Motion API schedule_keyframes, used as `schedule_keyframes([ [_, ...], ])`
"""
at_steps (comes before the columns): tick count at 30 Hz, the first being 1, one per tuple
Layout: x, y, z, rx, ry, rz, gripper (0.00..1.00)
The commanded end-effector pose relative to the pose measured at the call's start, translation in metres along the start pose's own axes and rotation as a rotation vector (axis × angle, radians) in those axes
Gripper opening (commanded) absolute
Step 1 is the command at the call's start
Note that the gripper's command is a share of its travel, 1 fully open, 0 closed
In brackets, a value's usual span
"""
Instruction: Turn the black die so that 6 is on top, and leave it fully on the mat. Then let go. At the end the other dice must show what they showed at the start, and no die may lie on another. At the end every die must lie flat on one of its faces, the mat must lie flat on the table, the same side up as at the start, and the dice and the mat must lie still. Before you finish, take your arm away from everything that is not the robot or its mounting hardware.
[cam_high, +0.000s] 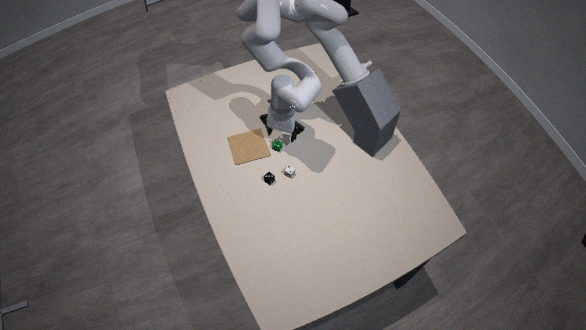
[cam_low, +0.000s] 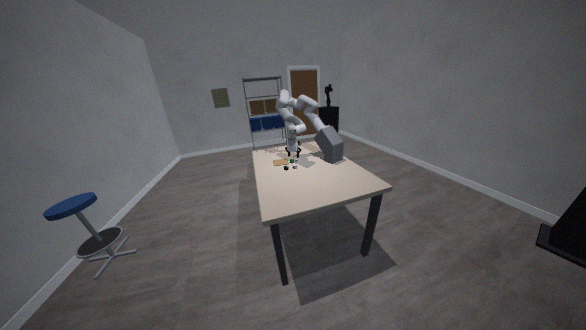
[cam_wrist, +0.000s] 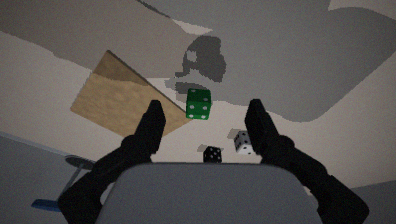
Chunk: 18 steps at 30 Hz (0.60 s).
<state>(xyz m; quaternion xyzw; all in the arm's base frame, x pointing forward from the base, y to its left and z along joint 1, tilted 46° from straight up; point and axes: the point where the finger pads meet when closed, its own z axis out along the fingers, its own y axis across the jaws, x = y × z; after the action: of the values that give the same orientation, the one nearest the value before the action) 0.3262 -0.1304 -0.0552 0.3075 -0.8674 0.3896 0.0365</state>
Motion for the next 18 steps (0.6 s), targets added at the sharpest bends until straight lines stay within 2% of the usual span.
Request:
schedule_keyframes([
  [1, -0.001, 0.0, -0.001, 0.001, -0.002, 0.0, 1.0],
  [11, -0.002, 0.0, -0.001, 0.001, -0.002, 0.0, 1.0],
  [18, -0.017, 0.002, -0.001, 0.001, -0.002, 0.0, 1.0],
])
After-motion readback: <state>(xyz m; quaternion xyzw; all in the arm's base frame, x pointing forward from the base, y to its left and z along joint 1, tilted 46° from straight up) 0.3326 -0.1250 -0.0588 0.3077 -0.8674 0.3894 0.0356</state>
